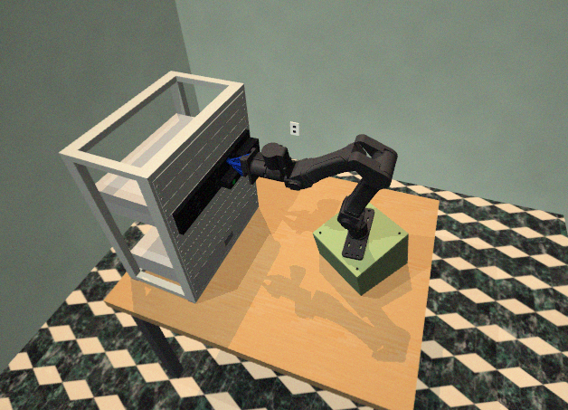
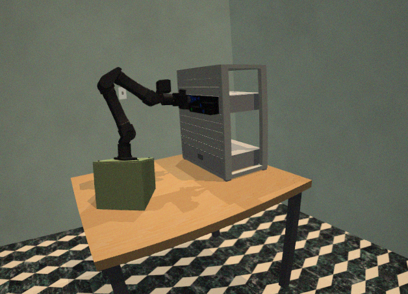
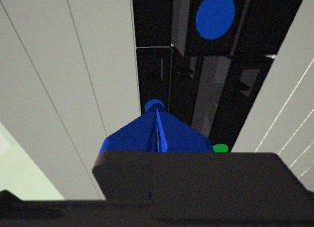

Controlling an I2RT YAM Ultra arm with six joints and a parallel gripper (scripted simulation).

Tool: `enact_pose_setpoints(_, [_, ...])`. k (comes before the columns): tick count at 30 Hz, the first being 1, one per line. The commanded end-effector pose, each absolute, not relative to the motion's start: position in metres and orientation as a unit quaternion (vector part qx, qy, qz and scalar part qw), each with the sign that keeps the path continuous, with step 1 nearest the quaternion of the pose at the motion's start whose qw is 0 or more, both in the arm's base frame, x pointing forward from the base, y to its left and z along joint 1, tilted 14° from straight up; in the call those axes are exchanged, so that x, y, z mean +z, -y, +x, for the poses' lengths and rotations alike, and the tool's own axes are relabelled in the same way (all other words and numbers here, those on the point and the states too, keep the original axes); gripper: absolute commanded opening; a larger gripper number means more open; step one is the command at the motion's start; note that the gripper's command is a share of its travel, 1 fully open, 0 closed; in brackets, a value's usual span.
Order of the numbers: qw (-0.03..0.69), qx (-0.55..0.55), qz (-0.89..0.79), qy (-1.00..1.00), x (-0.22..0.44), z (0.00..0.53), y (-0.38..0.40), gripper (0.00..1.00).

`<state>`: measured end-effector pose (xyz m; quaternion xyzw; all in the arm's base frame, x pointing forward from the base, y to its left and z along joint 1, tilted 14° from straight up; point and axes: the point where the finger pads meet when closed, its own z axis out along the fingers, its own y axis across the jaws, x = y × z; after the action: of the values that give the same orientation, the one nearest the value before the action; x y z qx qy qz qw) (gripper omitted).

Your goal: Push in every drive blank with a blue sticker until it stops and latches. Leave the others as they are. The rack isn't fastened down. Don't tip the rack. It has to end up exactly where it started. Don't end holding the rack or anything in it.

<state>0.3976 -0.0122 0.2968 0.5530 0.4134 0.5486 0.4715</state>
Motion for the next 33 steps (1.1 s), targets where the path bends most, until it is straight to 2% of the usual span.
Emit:
enact_pose_setpoints(1, [0.486, 0.581, 0.513, -0.404, 0.3361, 0.4058, 0.0021, 0.0])
enact_pose_setpoints(33, [0.486, 0.581, 0.513, -0.404, 0.3388, 0.4085, 0.001, 0.0])
